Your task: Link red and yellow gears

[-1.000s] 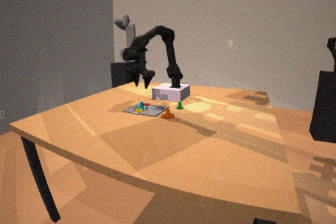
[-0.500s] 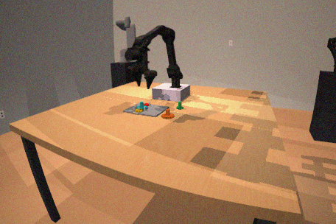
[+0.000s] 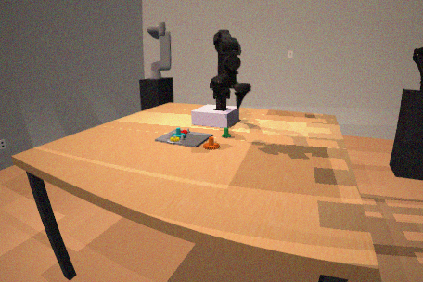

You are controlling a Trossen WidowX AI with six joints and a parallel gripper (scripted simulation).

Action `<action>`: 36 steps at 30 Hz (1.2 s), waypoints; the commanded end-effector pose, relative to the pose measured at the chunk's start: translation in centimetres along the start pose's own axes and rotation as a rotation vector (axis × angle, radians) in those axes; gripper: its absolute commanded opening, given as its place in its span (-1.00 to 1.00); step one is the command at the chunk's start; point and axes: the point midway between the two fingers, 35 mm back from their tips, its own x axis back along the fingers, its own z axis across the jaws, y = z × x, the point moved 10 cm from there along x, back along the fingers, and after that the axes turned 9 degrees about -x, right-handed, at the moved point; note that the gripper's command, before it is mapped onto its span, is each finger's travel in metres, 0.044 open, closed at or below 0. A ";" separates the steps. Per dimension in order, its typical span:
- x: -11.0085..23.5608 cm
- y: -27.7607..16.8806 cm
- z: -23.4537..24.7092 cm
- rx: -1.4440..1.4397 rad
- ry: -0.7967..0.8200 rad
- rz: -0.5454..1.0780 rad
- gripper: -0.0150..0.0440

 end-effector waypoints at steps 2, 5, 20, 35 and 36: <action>1.0 -5.9 2.2 0.000 0.009 0.011 1.00; 1.6 -9.8 3.3 0.002 0.007 0.009 1.00; 1.8 -11.4 3.5 0.003 0.006 0.007 1.00; 1.8 -11.4 3.5 0.003 0.006 0.007 1.00; 1.8 -11.4 3.5 0.003 0.006 0.007 1.00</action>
